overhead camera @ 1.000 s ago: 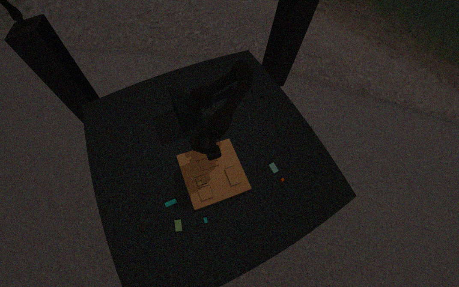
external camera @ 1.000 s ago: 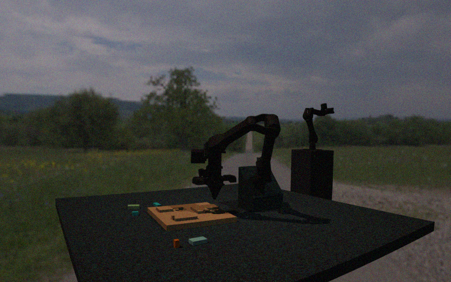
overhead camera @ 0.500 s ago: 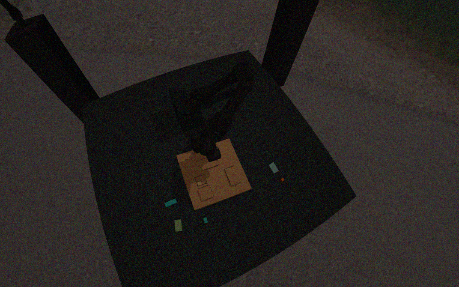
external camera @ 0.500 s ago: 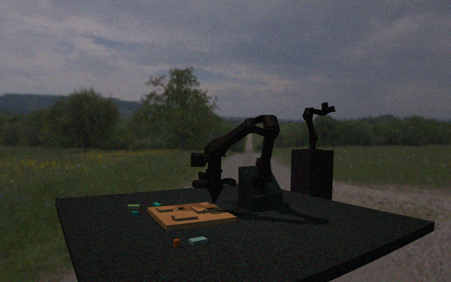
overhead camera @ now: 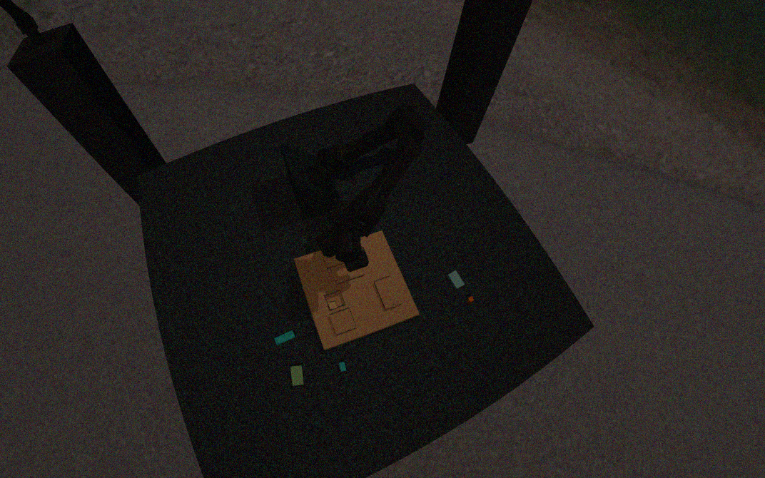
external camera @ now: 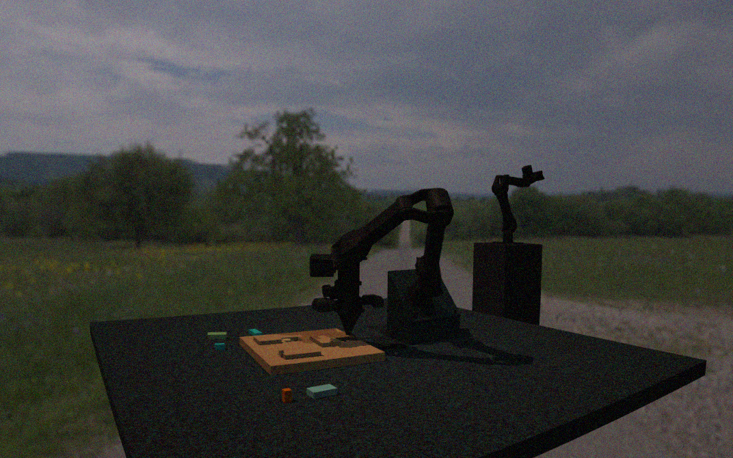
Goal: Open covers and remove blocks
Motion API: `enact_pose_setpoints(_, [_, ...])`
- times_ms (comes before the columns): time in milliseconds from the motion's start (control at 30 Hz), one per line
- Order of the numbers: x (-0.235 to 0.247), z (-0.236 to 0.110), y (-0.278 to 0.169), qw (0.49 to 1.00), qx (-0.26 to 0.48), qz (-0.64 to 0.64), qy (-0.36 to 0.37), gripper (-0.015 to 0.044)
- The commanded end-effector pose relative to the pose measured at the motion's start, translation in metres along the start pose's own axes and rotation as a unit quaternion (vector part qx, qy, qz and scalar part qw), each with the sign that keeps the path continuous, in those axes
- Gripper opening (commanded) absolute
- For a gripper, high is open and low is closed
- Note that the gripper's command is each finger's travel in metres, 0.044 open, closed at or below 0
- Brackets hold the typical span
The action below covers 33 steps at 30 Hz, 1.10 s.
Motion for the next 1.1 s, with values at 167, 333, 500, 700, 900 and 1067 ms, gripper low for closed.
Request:
enact_pose_setpoints(167, [-0.001,0.008,0.0,1.0,0.002,0.002,0.001,0.0])
enact_pose_setpoints(333, [-0.001,0.013,-0.001,1.0,0.003,0.002,0.0,0.0])
enact_pose_setpoints(500, [-0.001,0.016,-0.001,1.0,0.003,0.002,0.0,0.0])
enact_pose_setpoints(700, [-0.001,0.016,0.004,1.0,0.002,0.002,0.001,0.0])
enact_pose_setpoints(900, [0.0,0.016,0.01,1.0,0.001,0.002,0.001,0.0])
enact_pose_setpoints(1067, [0.0,0.016,0.015,1.0,0.001,0.002,0.001,0.0])
Point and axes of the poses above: the point midway between the two fingers, 35 mm back from their tips, its own z axis out along the fingers, its own x axis across the jaws, y = z × x, the point moved 1 cm from there along -z, back along the fingers, and after that the axes turned 3 degrees about -z, right-handed, at the moved point
